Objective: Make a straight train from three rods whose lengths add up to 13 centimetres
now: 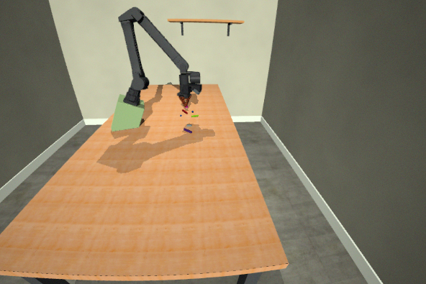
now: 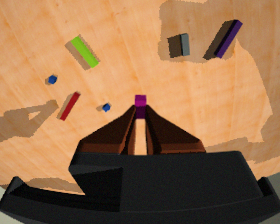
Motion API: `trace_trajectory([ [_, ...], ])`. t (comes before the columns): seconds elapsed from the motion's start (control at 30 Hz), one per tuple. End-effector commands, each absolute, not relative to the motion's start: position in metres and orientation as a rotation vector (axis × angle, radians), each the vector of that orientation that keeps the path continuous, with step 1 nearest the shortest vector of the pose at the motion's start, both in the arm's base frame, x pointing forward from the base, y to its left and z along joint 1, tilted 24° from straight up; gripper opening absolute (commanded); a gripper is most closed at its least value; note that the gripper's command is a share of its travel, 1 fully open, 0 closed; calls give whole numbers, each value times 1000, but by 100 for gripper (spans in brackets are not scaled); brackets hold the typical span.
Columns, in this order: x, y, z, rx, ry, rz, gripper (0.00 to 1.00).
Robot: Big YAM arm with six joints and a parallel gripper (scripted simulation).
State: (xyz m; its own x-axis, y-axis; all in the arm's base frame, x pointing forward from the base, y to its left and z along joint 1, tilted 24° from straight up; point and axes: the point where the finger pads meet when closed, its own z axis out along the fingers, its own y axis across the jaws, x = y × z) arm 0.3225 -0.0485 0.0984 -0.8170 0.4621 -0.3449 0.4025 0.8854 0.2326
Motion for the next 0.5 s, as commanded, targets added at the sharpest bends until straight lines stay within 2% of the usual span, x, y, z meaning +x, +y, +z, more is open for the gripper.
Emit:
trace_trajectory([
  [0.0, 320, -42, 102, 455, 2665, 175, 4],
  [0.47, 311, -35, 97, 164, 2690, 113, 4],
])
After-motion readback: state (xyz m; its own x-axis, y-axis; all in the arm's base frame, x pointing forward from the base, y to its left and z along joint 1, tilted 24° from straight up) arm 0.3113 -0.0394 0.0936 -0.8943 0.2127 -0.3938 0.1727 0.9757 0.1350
